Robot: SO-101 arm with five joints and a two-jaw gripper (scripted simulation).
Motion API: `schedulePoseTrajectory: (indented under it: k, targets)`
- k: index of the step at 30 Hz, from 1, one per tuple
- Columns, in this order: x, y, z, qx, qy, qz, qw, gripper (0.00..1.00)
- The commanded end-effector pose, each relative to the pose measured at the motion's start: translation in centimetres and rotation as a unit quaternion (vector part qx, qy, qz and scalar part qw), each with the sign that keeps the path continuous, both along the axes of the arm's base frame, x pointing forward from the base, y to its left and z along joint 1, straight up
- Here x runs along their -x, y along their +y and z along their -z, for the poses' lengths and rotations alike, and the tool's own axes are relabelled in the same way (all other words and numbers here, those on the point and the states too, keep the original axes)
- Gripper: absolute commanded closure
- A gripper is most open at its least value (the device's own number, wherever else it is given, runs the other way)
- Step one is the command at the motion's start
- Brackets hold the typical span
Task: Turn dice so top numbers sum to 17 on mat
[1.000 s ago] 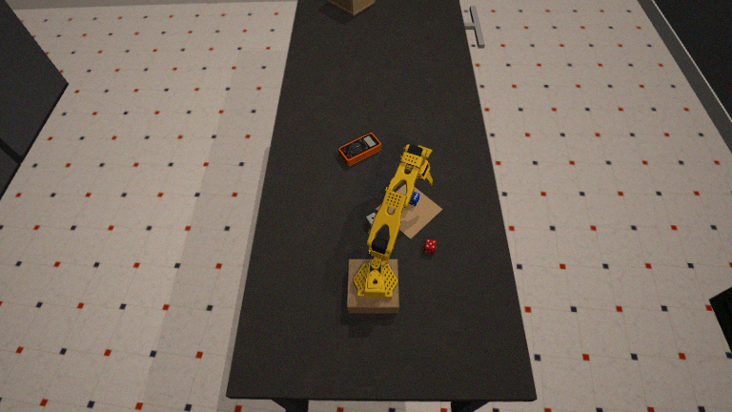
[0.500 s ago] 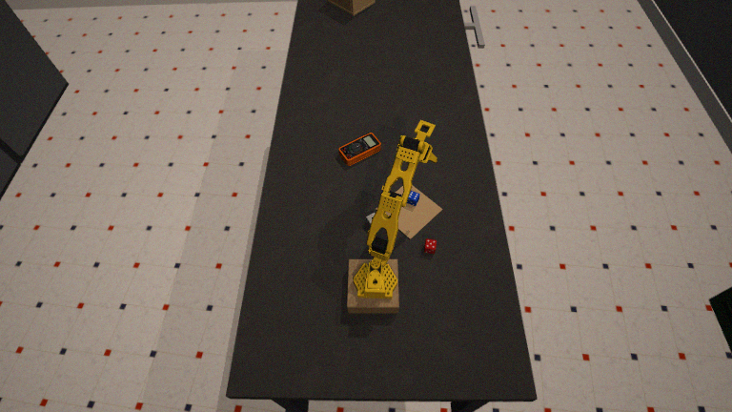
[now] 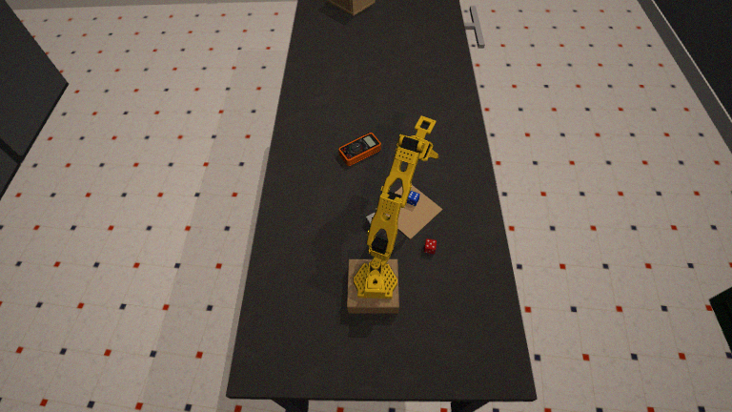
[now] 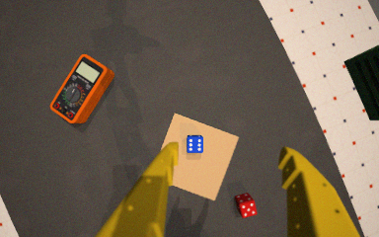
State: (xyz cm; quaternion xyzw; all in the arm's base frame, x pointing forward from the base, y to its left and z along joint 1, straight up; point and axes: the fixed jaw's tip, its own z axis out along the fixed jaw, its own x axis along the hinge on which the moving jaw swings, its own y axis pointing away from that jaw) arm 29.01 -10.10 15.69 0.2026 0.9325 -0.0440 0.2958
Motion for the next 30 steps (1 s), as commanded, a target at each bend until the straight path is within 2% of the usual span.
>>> schedulePoseTrajectory:
  k: [1, 6, 8, 10, 13, 19, 25, 27, 30]
  targets:
    - [0.7, -0.6, -0.3, -0.010, 0.000, 0.025, 1.000, 0.65]
    - [2.3, -1.7, 0.4, -0.043, 0.024, 0.088, 0.995, 0.65]
    - [2.9, -2.5, 0.6, -0.057, 0.022, 0.124, 0.990, 0.65]
    - [2.9, -2.5, 0.6, -0.057, 0.022, 0.124, 0.990, 0.65]
    - [4.1, -3.7, 0.9, -0.080, 0.017, 0.187, 0.979, 0.65]
    - [7.1, -6.0, 2.1, -0.128, 0.003, 0.325, 0.937, 0.65]
    - [10.4, -7.3, 3.7, -0.168, -0.013, 0.446, 0.879, 0.65]
    - [10.4, -7.3, 3.7, -0.168, -0.013, 0.446, 0.879, 0.65]
    - [12.0, -7.6, 4.5, -0.183, -0.026, 0.498, 0.847, 0.65]
